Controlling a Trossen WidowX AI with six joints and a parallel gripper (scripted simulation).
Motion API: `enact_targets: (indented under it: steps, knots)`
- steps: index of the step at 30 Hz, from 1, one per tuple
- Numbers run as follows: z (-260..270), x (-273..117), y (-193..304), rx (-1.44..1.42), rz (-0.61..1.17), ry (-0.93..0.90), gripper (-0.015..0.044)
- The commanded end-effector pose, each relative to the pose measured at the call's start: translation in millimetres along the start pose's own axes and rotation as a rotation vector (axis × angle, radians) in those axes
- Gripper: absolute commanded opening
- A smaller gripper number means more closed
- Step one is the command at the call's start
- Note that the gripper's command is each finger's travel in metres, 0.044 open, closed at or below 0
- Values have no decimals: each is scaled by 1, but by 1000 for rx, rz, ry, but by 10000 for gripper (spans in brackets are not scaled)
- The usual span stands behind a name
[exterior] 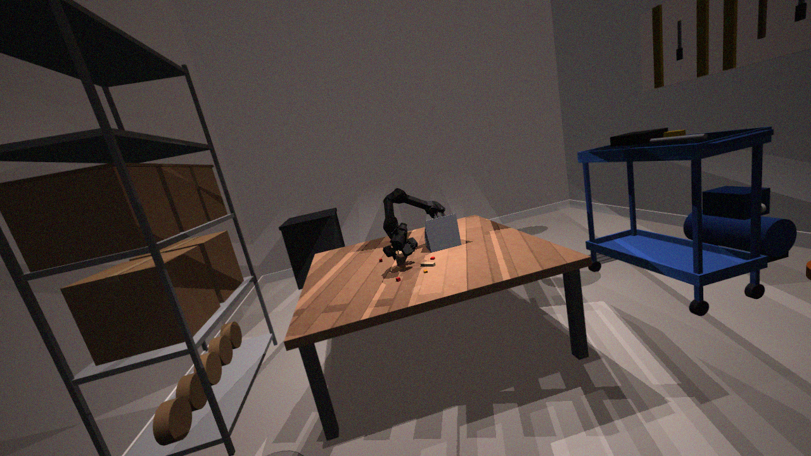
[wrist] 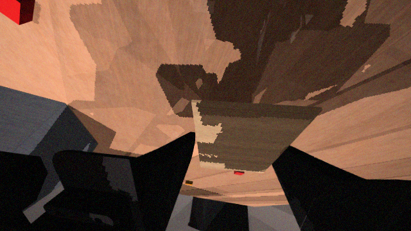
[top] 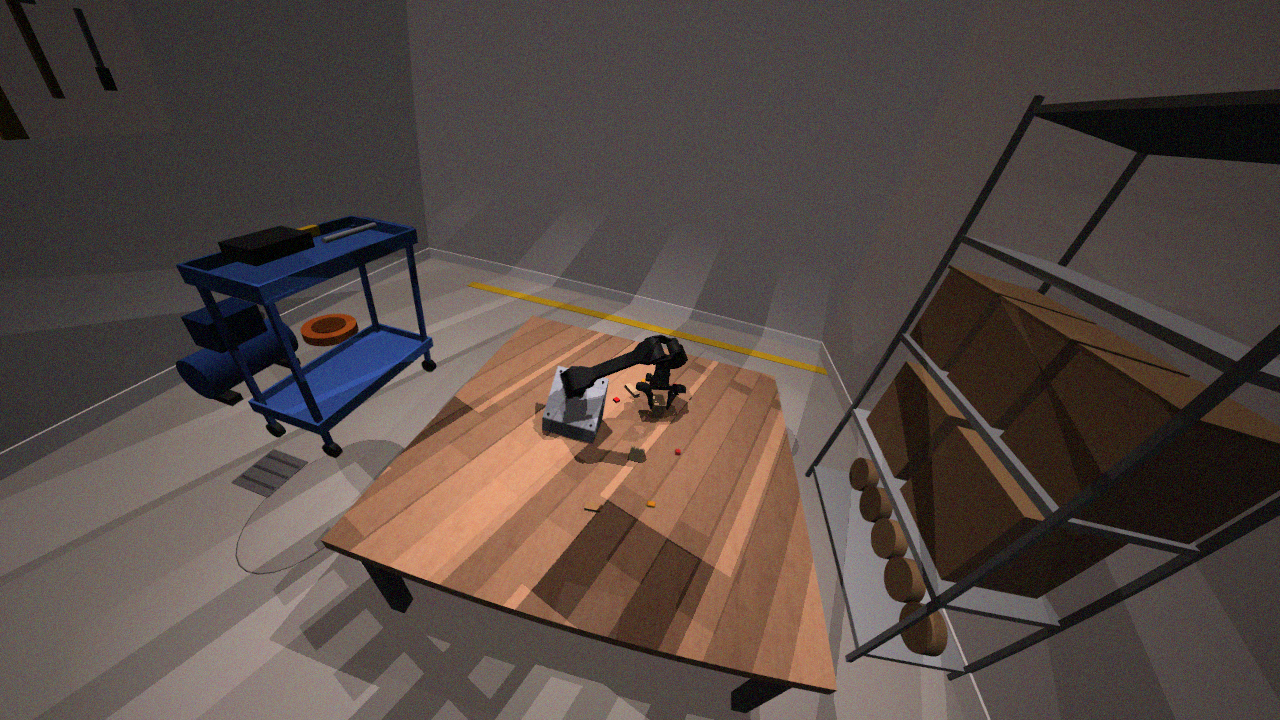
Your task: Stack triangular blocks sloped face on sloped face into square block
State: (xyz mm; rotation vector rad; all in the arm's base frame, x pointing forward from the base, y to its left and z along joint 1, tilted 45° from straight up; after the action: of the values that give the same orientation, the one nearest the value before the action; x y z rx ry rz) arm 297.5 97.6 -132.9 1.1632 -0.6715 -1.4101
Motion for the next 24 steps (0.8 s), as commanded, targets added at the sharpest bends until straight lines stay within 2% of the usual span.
enact_targets:
  steps: [1,3,11,18,24]
  knots:
    - [0,-1,1,-2,-4,-1,394]
    - [0,-1,1,-2,-4,-1,440]
    - [0,-3,2,-2,-4,0,440]
    - [8,-84,50,0,-6,3,440]
    - [7,-88,47,5,-8,29,440]
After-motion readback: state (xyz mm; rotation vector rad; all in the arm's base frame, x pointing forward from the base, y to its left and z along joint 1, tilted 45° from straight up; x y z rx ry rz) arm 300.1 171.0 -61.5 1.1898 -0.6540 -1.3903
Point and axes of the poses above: the point midway between the two fingers, 35 mm back from their tips, its own x axis out along the fingers, its own z axis across the jaws, y = z × x, the point moved 7 cm from there along -x, back along the fingers, and after that the axes turned 9 degrees about -x, right-handed, at the moved point
